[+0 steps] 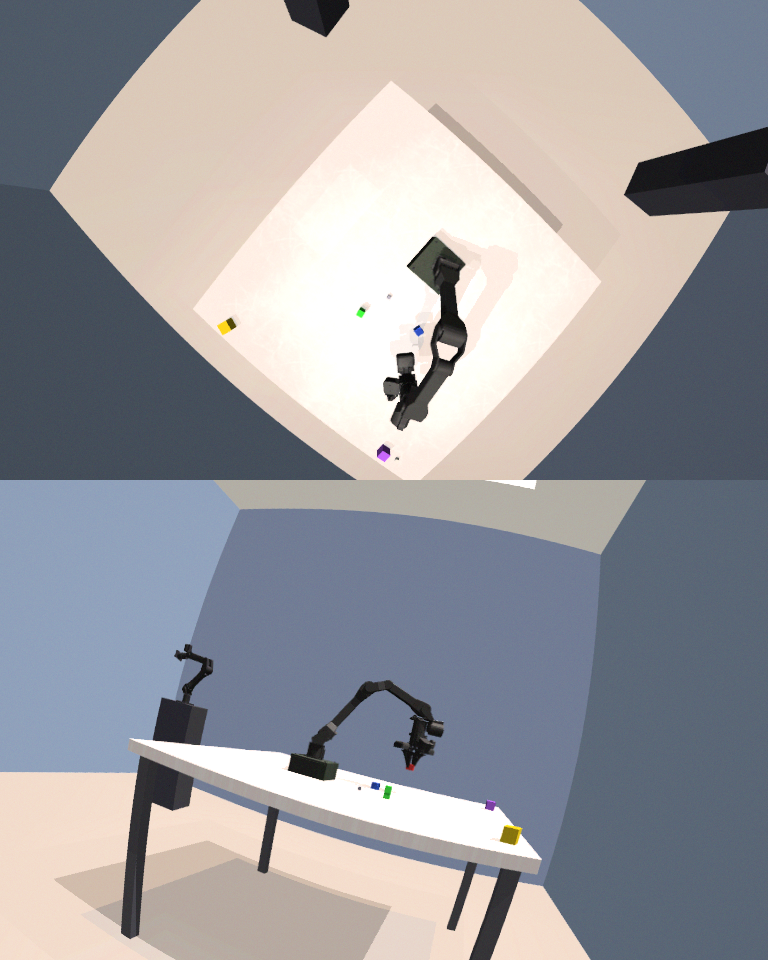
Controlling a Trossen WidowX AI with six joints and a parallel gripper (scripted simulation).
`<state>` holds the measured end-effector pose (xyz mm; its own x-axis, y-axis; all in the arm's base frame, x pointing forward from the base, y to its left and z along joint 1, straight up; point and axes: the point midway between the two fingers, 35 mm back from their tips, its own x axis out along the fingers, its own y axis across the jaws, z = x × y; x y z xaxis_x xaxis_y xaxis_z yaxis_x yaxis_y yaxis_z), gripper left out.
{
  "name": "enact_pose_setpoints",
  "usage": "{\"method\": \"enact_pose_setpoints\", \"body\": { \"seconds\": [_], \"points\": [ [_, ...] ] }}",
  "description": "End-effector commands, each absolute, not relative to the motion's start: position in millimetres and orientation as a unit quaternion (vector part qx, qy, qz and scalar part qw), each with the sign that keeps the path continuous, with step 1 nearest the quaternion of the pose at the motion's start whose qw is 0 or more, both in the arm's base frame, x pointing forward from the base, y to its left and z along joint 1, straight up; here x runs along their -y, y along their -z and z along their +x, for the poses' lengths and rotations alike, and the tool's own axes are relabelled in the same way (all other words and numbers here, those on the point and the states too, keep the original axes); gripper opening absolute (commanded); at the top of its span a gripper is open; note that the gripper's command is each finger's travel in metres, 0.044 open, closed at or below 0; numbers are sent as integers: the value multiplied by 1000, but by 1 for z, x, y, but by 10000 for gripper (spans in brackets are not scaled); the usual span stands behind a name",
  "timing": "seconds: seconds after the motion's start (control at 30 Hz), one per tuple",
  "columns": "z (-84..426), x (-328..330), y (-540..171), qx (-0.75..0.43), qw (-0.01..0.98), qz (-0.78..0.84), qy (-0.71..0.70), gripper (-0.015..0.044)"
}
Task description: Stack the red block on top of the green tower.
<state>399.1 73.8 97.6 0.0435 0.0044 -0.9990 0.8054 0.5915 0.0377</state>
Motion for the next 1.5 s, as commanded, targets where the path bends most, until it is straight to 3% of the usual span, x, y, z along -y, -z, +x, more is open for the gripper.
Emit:
{"method": "enact_pose_setpoints", "body": {
  "seconds": [0.0,0.17,0.67,1.47],
  "points": [
    [399,-74,-98,-618,643,328,311,0],
    [399,-69,-101,-620,642,327,310,0],
    [388,33,-101,-619,643,323,314,0],
    [328,167,-99,-619,643,318,319,0]
  ]
}}
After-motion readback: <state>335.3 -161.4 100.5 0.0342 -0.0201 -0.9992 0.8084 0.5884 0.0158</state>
